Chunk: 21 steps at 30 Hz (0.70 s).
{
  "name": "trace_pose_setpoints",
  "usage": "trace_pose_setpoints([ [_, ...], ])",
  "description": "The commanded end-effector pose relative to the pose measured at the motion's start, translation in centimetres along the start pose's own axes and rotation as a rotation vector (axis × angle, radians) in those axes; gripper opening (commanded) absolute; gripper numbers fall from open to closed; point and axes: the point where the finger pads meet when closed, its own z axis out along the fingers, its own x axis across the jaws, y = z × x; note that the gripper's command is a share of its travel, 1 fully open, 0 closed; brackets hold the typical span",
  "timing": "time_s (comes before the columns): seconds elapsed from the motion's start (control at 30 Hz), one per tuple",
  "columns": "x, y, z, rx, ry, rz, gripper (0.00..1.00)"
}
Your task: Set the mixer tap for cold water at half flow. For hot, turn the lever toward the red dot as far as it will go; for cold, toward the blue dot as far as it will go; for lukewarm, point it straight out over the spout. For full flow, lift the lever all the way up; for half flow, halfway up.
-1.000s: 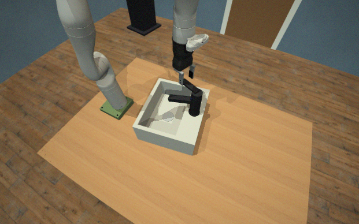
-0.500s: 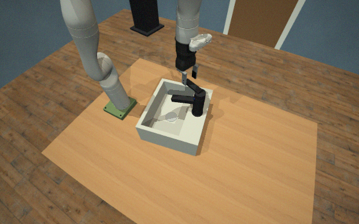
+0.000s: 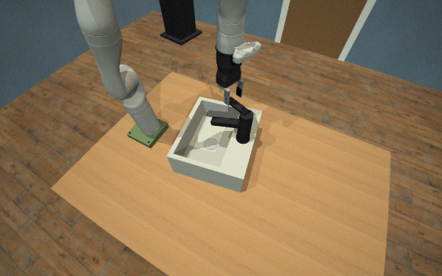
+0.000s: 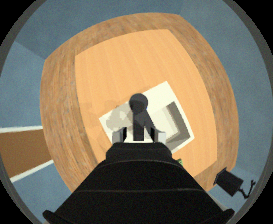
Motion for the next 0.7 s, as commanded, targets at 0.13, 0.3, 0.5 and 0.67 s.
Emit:
trace_pose_setpoints([
  [0.13, -0.02, -0.02, -0.05, 0.001, -0.001, 0.0, 1.0],
  [0.3, -0.02, -0.02, 0.05, 0.001, -0.001, 0.0, 1.0],
  [0.5, -0.02, -0.02, 0.26, 0.001, -0.001, 0.0, 1.0],
  [0.67, -0.02, -0.02, 0.52, 0.001, -0.001, 0.0, 1.0],
])
